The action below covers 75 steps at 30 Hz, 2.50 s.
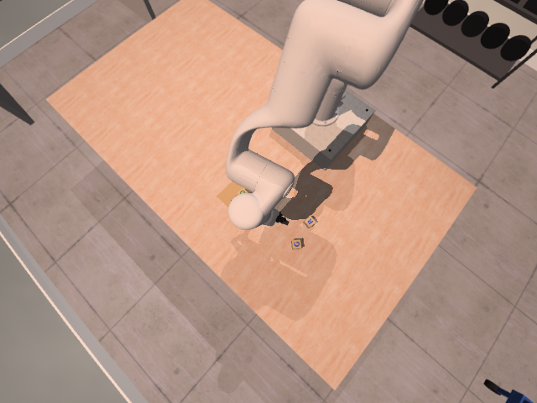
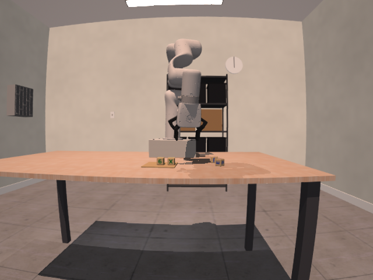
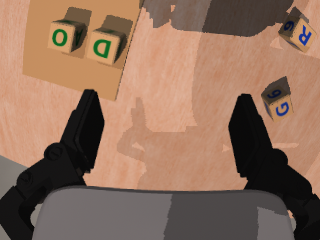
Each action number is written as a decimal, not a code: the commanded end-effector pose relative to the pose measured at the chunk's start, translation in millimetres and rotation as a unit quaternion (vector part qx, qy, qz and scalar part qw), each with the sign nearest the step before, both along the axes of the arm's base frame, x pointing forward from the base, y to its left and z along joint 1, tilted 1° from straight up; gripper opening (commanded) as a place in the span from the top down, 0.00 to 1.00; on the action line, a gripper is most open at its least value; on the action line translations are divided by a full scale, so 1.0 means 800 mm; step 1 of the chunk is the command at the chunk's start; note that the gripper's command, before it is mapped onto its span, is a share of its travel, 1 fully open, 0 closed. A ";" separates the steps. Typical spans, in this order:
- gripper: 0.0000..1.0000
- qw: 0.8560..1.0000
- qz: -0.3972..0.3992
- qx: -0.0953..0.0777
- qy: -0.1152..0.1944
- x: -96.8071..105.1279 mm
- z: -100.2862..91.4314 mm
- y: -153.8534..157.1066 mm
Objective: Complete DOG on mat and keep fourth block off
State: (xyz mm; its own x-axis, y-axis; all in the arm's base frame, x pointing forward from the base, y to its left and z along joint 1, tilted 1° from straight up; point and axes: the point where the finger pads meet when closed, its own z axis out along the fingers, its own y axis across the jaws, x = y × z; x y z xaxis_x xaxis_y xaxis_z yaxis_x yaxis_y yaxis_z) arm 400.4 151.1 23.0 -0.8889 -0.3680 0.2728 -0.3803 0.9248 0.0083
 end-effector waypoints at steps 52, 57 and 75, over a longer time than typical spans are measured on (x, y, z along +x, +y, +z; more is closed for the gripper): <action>0.31 0.951 0.276 0.084 -0.113 -0.024 -0.014 0.179; 0.31 0.951 0.276 0.084 -0.113 -0.024 -0.014 0.179; 0.31 0.951 0.276 0.084 -0.113 -0.024 -0.014 0.179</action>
